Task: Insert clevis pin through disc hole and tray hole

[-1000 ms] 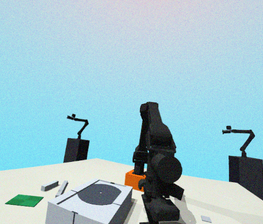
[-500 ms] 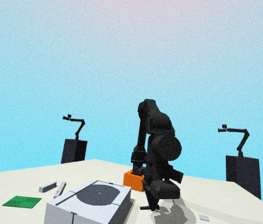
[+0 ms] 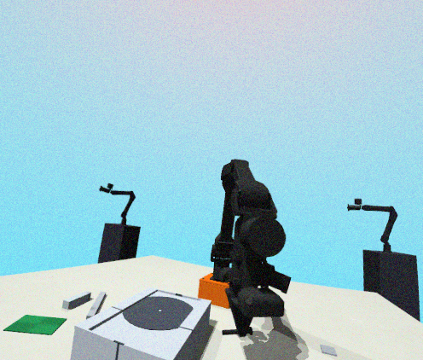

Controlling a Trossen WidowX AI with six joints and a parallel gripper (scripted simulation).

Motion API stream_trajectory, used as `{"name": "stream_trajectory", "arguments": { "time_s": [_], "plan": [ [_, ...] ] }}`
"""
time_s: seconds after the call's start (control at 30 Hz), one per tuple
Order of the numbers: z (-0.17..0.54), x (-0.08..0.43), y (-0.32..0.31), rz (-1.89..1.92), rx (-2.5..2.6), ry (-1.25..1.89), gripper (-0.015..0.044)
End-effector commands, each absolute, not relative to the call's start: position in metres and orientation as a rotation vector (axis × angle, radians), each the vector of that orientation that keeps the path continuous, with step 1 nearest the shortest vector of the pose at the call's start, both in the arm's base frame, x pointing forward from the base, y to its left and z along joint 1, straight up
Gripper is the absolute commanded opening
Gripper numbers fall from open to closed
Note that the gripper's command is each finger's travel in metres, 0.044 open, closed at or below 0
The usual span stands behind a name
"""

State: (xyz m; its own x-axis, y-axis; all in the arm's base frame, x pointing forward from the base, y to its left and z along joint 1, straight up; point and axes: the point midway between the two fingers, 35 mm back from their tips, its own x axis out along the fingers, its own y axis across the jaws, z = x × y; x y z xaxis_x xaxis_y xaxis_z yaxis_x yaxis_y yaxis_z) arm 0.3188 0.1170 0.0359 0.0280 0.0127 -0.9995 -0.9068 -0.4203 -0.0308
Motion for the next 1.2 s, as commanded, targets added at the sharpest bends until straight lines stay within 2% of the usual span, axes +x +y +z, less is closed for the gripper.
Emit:
{"name": "stream_trajectory", "arguments": {
  "time_s": [0.0, 1.17],
  "plan": [
    [0.029, 0.318, 0.117, 1.506, -1.530, 0.952, 0.0000],
    [-0.029, 0.318, 0.116, 1.505, -1.529, 0.953, 0.0000]
  ]
}}
